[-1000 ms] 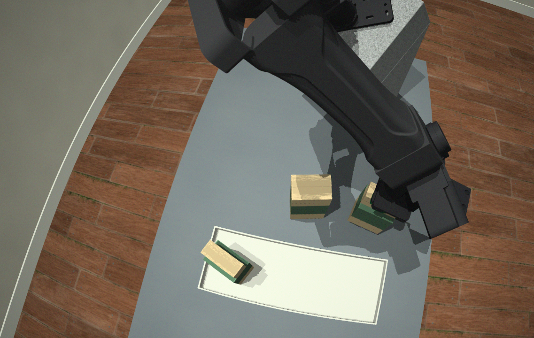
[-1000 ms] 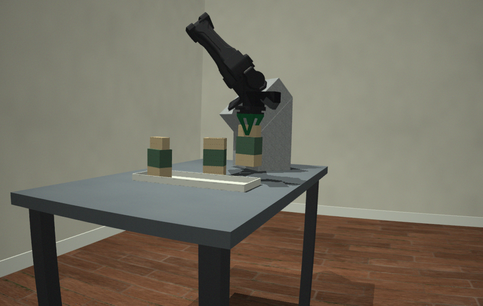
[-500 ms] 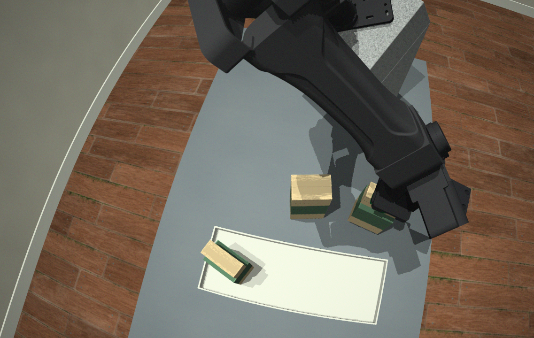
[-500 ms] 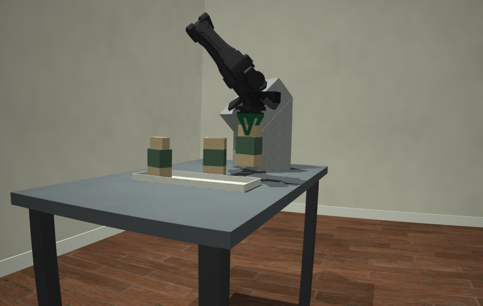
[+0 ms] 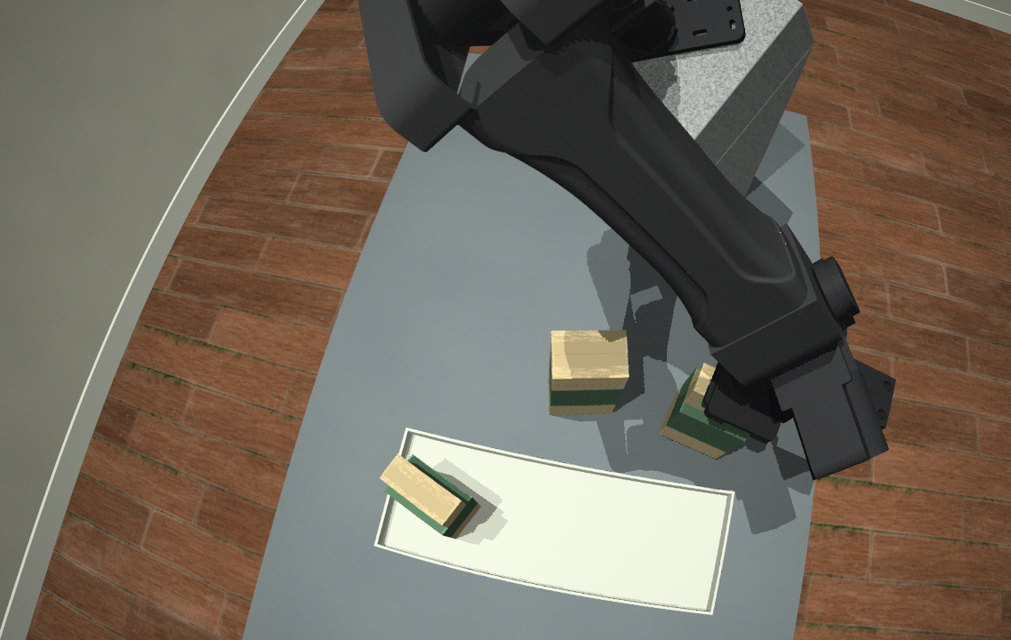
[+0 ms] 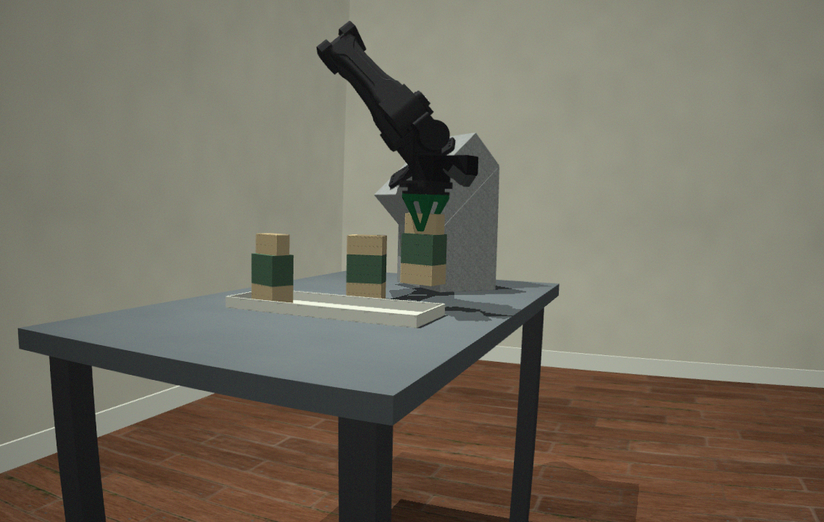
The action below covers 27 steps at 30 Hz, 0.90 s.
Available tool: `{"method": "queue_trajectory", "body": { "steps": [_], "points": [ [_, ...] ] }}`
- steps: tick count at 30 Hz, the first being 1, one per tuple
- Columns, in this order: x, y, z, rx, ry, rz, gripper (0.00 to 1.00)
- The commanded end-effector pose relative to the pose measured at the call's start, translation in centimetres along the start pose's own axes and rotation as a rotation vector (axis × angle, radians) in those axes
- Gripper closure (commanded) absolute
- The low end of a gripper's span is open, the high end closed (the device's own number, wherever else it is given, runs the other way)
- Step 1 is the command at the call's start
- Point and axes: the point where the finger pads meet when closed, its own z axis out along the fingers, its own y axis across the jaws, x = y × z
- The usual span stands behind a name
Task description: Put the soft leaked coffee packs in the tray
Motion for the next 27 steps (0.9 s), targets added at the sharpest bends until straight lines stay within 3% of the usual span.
{"method": "queue_trajectory", "body": {
  "steps": [1,18,27],
  "points": [
    [-1.0,-2.0,-0.6,0.011,-0.013,-0.007,0.74],
    [-3.2,-10.1,-0.7,0.009,-0.015,-0.004,0.74],
    [-4.6,-12.4,-1.3,0.015,-0.027,-0.017,0.74]
  ]
}}
